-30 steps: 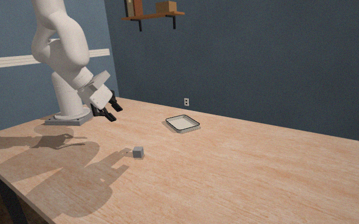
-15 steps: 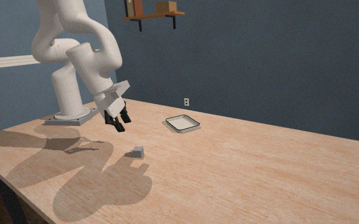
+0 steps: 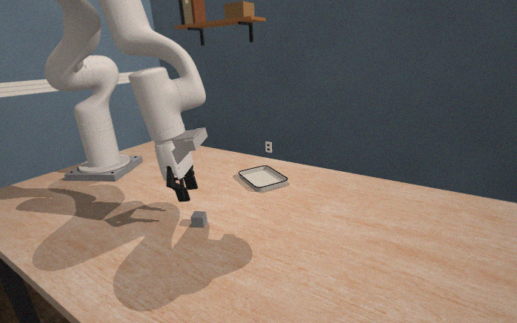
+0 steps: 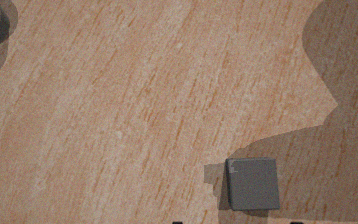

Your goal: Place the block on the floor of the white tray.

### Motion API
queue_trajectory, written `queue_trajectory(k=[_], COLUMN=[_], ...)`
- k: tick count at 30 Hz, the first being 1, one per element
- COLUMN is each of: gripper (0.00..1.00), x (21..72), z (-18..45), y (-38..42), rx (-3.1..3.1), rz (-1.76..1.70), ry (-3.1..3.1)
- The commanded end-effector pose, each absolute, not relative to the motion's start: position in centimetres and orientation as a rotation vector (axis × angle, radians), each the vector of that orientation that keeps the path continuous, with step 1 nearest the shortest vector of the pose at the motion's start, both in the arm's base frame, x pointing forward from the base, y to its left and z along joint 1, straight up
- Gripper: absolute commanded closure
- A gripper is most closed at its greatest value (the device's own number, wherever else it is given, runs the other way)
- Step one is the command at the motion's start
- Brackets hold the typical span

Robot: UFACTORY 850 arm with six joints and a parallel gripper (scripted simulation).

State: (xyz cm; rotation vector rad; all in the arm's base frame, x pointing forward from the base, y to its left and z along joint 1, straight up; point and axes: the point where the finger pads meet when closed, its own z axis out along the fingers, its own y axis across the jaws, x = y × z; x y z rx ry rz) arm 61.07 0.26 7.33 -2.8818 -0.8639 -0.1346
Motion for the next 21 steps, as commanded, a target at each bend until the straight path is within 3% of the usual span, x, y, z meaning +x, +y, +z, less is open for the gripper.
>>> queue_trajectory(k=[1, 21], gripper=[0.42, 0.42], x=[62.2, 64.4], z=[6.8, 5.5], y=[0.4, 0.5], rx=[-2.924, -2.989], rz=[-0.071, -0.005], ry=[-0.905, -0.990])
